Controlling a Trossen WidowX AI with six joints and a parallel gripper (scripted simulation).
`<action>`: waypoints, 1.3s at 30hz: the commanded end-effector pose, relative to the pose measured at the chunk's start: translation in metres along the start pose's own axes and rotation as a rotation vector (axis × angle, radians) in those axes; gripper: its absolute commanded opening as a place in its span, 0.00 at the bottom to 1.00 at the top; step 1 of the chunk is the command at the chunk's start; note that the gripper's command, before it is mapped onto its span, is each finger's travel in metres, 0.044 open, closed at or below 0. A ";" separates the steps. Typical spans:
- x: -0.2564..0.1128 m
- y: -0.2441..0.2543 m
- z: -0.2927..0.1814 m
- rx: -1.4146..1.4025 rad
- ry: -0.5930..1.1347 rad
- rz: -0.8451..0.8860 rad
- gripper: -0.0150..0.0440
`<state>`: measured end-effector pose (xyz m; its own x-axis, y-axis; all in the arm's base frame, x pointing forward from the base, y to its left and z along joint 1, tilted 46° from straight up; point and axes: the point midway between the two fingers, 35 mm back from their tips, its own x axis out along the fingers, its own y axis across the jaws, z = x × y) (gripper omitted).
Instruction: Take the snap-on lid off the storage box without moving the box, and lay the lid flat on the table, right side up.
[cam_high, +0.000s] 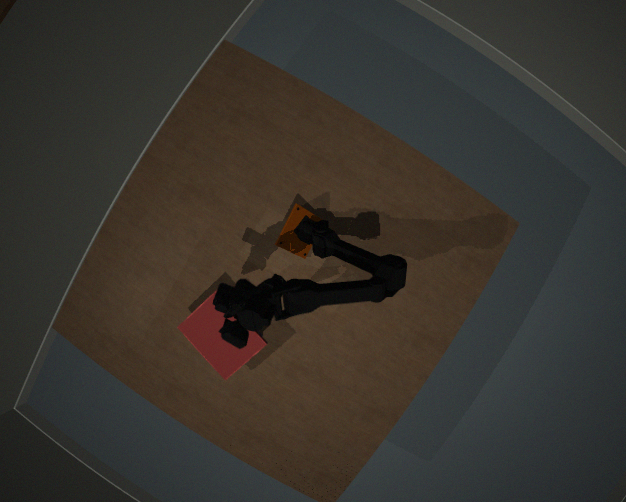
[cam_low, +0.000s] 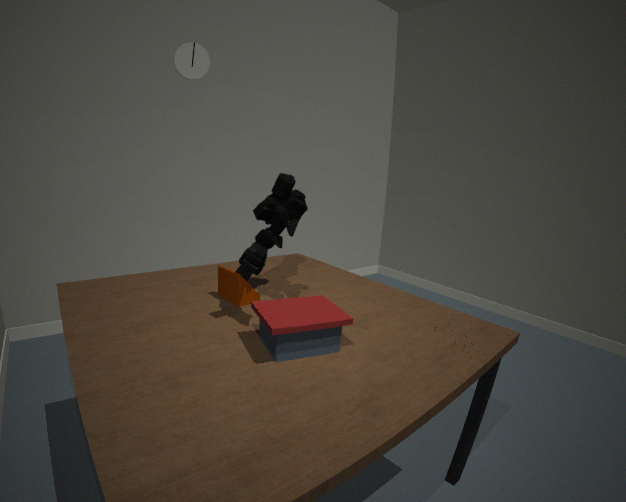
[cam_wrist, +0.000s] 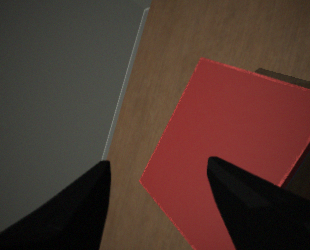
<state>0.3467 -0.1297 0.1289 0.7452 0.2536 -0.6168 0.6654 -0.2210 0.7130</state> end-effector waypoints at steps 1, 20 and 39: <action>0.006 -0.044 -0.033 0.262 0.093 -0.091 0.65; 0.029 -0.106 -0.074 0.445 0.143 -0.166 0.65; 0.053 -0.114 -0.080 0.443 0.143 -0.167 0.65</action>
<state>0.3045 -0.0182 0.0470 0.6378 0.4396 -0.6324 0.7514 -0.5354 0.3856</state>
